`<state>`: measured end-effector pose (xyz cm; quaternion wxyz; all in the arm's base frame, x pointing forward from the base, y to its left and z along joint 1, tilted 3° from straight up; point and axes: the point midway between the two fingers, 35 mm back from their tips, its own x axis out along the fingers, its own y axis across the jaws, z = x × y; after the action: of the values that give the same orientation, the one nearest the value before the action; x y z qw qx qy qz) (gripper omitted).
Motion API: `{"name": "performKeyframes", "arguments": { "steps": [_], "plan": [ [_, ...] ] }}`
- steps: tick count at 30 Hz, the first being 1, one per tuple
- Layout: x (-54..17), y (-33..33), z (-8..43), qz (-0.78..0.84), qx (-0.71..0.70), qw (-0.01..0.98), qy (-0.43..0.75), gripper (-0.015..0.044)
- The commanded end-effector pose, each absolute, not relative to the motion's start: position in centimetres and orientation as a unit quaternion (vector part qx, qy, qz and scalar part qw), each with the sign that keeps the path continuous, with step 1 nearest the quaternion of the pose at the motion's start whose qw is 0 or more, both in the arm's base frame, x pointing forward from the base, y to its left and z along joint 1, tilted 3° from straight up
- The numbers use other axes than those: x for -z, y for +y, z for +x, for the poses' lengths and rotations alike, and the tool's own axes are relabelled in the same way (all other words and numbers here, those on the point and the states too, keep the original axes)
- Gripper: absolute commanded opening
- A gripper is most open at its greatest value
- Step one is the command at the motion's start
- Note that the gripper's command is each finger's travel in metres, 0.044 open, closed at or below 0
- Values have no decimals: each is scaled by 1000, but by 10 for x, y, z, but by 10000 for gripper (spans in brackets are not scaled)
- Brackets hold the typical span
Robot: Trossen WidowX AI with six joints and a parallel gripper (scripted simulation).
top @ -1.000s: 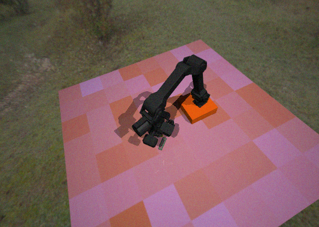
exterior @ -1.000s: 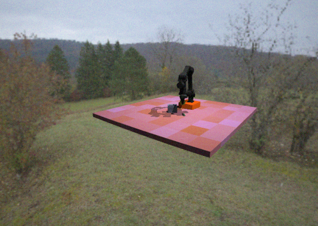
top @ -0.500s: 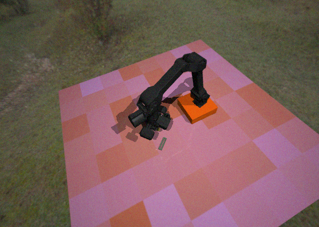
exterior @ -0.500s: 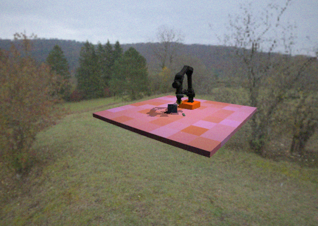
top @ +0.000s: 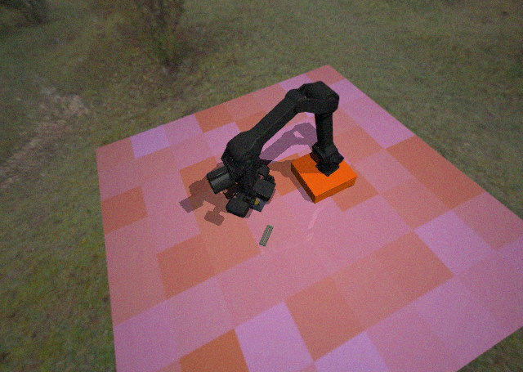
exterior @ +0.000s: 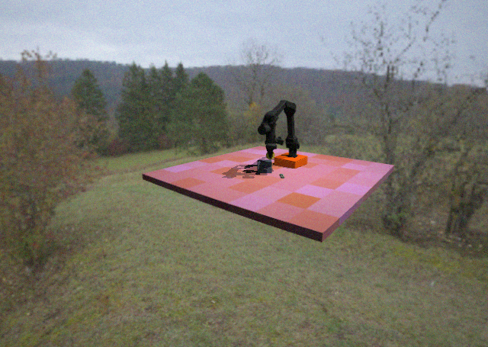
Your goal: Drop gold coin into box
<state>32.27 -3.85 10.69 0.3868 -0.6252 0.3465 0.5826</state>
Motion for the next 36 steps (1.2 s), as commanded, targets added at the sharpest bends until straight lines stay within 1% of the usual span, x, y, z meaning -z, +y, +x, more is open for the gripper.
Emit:
{"name": "performKeyframes", "arguments": {
  "steps": [1,22,36],
  "plan": [
    [-105,-47,318,-625,-585,386,345,0],
    [-101,-93,291,-625,-584,384,346,0],
    [-103,-92,293,-625,-582,385,350,0]
  ]
}}
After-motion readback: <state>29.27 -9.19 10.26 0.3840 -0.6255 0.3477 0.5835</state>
